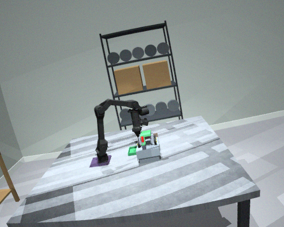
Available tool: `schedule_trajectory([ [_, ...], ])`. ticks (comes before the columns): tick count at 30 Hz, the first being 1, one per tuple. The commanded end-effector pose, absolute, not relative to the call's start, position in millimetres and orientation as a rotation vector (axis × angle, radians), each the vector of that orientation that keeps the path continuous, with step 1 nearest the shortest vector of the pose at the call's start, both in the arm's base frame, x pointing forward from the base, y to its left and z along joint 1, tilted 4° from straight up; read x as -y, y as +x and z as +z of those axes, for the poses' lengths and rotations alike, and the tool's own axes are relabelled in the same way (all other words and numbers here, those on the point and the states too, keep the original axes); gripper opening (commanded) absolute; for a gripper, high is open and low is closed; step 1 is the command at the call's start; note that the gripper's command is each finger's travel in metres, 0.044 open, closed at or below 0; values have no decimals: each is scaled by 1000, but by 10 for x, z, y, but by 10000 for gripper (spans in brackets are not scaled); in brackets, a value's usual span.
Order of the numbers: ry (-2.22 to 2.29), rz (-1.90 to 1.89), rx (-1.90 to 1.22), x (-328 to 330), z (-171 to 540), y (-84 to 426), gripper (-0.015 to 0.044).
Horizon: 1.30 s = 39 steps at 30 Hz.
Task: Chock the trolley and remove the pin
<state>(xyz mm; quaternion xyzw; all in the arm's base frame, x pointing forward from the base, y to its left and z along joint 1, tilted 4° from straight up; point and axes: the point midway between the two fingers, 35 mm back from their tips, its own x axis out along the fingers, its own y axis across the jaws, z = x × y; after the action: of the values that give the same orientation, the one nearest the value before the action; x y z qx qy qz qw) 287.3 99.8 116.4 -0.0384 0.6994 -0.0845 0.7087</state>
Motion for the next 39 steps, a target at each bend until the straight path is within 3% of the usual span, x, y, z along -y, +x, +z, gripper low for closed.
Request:
schedule_trajectory([
  [1,-86,-189,-1554,-997,1161,2872,190],
  [19,-91,-190,-1550,-1105,1731,2866,190],
  [23,-89,-183,-1547,-1092,1658,2870,295],
  [27,-5,-110,-1510,-1201,1880,2825,190],
  [39,-390,142,-1484,-760,1990,3004,190],
])
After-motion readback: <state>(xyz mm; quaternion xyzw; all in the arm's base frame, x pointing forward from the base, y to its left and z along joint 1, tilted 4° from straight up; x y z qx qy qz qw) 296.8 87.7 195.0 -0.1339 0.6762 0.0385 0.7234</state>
